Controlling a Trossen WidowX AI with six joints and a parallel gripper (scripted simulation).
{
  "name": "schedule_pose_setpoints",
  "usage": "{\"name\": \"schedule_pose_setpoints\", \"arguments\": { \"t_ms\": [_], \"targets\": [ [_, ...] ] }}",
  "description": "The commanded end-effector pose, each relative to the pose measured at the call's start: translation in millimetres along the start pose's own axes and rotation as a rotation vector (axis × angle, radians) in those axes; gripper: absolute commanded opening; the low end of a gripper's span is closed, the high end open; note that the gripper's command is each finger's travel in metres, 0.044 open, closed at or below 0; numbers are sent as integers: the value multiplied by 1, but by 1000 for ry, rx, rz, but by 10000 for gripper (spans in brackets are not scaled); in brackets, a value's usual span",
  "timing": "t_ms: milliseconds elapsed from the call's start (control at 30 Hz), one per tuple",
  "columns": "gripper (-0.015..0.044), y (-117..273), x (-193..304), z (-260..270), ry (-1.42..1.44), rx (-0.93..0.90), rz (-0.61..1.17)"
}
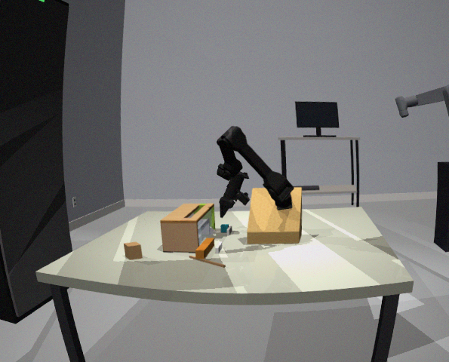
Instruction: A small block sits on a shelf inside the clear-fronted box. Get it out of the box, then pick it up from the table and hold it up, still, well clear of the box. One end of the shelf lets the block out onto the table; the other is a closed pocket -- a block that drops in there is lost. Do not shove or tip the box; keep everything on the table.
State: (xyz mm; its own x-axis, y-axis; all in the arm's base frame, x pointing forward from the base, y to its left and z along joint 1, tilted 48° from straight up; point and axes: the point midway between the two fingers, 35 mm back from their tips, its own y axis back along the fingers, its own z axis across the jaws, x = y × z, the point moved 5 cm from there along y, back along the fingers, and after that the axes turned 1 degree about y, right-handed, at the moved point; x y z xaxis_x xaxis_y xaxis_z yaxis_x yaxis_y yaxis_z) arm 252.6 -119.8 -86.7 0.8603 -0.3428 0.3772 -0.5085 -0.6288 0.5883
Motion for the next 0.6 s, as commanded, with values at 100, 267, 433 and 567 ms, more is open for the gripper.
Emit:
{"name": "schedule_pose_setpoints", "arguments": {
  "t_ms": [100,267,433,567],
  "targets": [
    [285,-10,-5,0,-2,3,2],
    [285,-17,-7,0,1,2,1],
    [285,-25,-10,0,-1,2,1],
    [285,-31,-12,0,-2,2,1]
  ]
}}
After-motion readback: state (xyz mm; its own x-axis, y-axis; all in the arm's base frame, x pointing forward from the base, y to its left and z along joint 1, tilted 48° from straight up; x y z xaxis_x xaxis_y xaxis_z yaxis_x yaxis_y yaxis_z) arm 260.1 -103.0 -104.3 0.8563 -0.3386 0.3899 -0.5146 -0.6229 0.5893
